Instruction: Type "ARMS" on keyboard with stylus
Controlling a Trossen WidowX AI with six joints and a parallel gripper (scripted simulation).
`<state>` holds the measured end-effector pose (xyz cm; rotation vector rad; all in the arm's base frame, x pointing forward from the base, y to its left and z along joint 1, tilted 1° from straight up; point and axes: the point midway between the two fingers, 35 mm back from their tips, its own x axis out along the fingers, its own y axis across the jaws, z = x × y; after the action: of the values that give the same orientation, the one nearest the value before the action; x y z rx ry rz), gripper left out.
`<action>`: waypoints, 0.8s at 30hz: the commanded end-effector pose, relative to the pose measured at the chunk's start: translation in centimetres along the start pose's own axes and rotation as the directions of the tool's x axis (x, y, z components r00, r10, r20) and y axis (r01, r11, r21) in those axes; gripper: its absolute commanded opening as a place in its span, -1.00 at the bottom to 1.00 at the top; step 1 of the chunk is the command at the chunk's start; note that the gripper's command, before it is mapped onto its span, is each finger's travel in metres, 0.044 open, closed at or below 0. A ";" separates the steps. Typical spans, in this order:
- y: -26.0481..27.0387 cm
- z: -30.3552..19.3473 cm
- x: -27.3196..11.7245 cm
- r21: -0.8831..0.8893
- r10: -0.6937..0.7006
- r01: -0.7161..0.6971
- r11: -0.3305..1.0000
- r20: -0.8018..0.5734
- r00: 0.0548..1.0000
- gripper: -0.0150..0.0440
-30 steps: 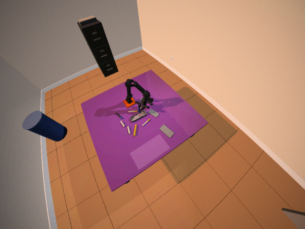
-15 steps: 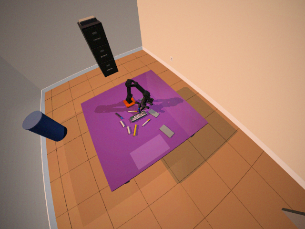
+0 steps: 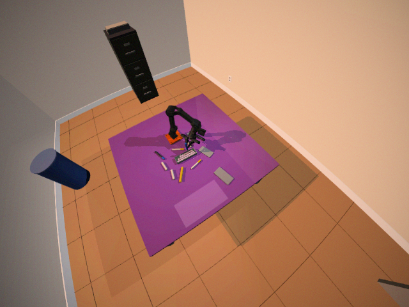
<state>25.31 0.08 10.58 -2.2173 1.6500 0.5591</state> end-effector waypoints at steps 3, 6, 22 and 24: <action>0.0 -0.3 -0.2 0.001 0.000 0.000 1.000 0.000 1.000 -0.20; 0.0 -0.3 -0.2 0.001 0.000 0.000 1.000 0.000 1.000 -0.27; 1.0 -2.8 3.8 0.000 -0.002 0.002 1.000 0.009 1.000 -0.49; 1.3 -3.4 4.5 0.001 -0.001 0.001 1.000 0.004 1.000 -0.49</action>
<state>25.76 -3.99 11.08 -2.2043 1.6355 0.5694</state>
